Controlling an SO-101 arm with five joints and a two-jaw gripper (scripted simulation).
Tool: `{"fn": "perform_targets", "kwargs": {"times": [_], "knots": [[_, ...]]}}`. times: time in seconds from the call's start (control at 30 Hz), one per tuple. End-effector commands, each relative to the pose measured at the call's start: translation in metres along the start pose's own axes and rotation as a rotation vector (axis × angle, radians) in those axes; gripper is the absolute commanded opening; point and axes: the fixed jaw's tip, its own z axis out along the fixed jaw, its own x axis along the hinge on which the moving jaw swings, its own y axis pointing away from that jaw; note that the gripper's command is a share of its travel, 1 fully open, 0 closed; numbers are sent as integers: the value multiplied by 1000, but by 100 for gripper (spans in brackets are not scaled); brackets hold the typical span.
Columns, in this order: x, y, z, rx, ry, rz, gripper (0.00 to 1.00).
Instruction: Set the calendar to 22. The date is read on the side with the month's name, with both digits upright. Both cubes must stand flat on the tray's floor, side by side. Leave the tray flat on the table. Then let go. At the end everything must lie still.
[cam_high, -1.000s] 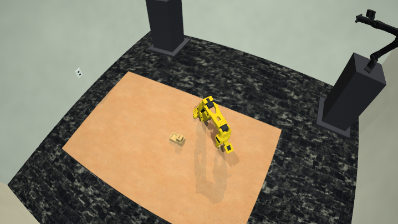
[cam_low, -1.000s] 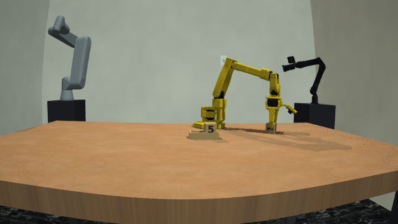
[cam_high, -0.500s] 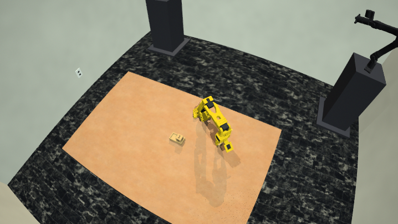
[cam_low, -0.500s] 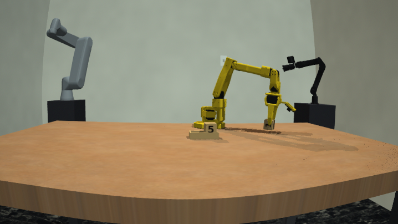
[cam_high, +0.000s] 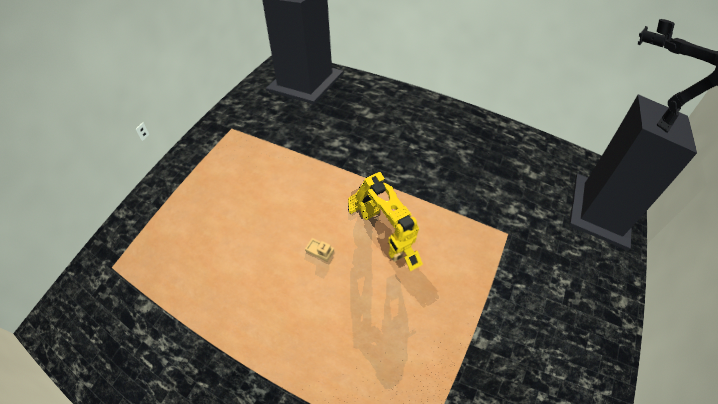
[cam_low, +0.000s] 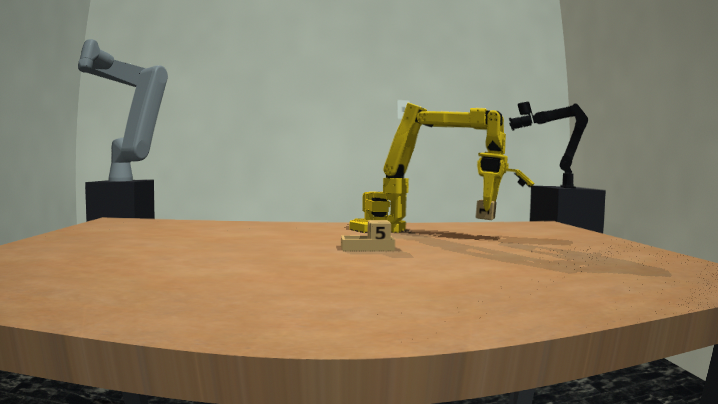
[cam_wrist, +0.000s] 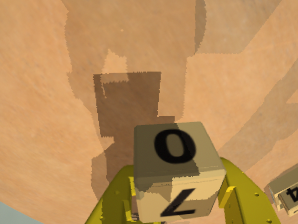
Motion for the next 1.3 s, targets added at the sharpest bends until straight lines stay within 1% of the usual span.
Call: {"fn": "perform_targets", "kwargs": {"times": [0.0, 0.73, 1.07, 1.13, 1.27], "knots": [[-7, 2, -18, -5, -89, 1, 0], [-7, 2, -18, -5, -89, -10, 0], [-6, 2, -18, 2, -89, -157, 0], [-6, 2, -18, 2, -89, -157, 0], [-5, 2, -18, 5, -89, -232, 0]]}}
